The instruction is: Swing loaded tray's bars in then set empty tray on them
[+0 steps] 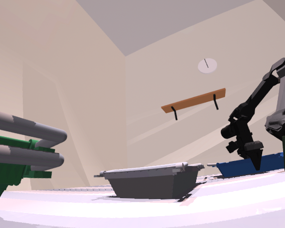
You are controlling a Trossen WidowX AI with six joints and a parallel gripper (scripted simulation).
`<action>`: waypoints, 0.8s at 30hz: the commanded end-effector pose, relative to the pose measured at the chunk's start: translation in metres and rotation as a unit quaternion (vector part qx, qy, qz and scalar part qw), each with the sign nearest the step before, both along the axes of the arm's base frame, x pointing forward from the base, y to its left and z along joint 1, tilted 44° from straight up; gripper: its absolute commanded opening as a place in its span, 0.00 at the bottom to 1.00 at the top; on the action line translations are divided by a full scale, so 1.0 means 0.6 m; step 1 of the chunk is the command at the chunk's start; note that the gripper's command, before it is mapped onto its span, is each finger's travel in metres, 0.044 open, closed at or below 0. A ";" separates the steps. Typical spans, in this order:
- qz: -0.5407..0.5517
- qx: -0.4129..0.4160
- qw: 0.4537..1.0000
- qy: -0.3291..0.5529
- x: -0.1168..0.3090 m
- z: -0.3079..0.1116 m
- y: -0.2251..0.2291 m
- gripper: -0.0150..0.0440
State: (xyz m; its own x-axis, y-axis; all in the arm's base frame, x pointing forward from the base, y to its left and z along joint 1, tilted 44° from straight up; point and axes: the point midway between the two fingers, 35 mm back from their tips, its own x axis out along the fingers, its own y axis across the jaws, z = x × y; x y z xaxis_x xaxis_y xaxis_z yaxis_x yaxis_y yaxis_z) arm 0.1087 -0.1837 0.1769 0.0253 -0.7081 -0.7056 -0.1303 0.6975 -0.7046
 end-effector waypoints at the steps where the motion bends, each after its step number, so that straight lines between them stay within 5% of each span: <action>1: 0.002 0.002 1.000 0.002 0.000 -0.004 0.001 0.93; 13: 0.002 0.002 1.000 0.002 0.000 -0.004 0.001 0.63; 24: 0.002 0.002 1.000 0.002 0.000 -0.004 0.001 0.50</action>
State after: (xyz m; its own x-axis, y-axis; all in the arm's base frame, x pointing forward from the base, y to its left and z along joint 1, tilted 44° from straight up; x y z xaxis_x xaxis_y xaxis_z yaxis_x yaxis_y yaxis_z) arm 0.1088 -0.1842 0.1765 0.0257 -0.7097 -0.7040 -0.1293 0.6960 -0.7063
